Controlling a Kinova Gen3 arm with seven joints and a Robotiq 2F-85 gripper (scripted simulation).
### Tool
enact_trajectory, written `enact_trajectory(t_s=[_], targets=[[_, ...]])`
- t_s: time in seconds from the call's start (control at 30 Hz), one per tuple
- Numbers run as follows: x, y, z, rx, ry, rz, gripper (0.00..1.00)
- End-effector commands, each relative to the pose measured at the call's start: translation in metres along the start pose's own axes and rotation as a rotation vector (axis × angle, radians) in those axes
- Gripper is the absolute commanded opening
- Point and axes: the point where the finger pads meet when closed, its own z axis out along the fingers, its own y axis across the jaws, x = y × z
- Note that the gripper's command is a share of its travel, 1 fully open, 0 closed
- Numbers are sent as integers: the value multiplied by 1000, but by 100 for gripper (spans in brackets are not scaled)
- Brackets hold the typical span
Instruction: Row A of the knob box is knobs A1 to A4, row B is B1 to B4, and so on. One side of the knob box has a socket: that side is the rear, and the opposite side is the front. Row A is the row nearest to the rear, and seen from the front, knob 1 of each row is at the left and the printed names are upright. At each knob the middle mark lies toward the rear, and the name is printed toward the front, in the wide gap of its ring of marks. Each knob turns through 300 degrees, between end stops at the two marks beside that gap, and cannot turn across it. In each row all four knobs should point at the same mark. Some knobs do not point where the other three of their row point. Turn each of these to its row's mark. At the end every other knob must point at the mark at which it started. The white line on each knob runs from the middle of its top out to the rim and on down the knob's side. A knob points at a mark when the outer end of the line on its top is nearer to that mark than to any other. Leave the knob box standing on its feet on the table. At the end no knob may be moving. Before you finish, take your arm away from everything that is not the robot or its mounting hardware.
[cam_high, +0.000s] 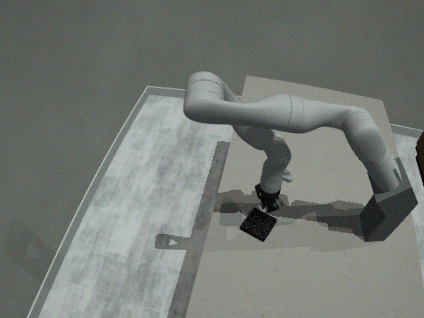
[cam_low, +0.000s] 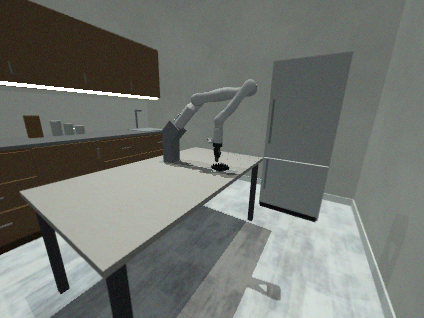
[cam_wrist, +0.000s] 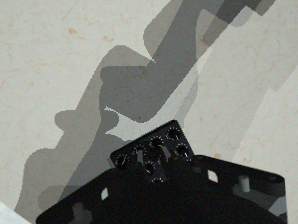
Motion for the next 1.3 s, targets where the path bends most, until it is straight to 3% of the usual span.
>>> enact_trajectory(t_s=[0.0,0.27,0.77,0.83,1.27], targets=[[3,2,0,-9,7,12,19],[12,16,0,-49,32,51,19],[47,68,-7,-198,156,202,19],[47,68,-7,-198,156,202,19],[94,122,-30,-331,348,360,19]])
